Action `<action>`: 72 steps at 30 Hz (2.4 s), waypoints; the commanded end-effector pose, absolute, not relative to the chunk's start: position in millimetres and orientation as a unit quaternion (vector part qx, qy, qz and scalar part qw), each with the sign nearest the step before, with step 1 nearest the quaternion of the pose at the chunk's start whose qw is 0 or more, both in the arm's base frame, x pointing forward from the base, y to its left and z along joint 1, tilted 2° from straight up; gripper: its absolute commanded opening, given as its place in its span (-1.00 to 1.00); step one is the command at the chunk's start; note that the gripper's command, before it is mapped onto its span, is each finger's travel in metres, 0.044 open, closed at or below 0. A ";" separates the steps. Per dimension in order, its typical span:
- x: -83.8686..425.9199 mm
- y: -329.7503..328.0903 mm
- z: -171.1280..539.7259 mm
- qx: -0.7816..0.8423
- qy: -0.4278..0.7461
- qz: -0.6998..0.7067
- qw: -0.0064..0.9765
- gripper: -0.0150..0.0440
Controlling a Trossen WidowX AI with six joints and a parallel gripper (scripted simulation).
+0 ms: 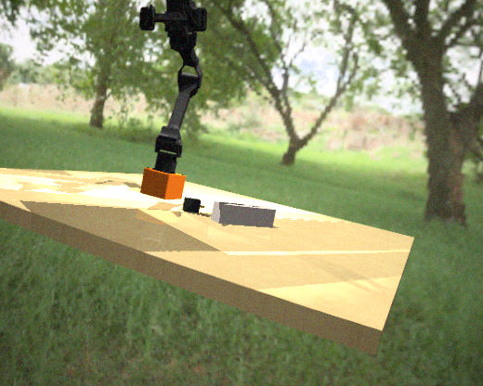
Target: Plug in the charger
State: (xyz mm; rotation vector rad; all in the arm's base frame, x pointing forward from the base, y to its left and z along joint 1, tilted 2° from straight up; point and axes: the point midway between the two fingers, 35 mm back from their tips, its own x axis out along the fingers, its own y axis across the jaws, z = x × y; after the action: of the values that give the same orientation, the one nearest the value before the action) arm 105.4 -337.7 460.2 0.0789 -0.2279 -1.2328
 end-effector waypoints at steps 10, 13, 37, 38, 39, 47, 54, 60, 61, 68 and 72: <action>164.0 -351.6 343.9 0.015 0.131 -0.523 0.842 1.00; 176.6 -348.5 316.6 0.004 0.186 -0.498 0.847 1.00; 233.5 -258.3 122.8 -0.123 0.549 -0.163 0.810 1.00; 234.1 -252.9 116.4 -0.129 0.560 -0.146 0.806 1.00; 234.5 -247.5 110.1 -0.134 0.570 -0.128 0.800 1.00; 229.5 -202.1 64.8 -0.180 0.638 0.022 0.749 1.00; 213.2 -161.7 33.5 -0.215 0.675 0.158 0.688 1.00; 204.8 -148.2 24.6 -0.226 0.683 0.206 0.663 1.00; 204.8 -148.2 24.6 -0.226 0.683 0.206 0.663 1.00; 203.7 -147.9 19.2 -0.226 0.683 0.206 0.663 1.00; 203.2 -148.2 11.0 -0.226 0.683 0.206 0.663 1.00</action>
State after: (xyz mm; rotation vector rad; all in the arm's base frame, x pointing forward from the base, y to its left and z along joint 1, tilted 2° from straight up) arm 207.5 -150.1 19.3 -0.5142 1.5306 0.4509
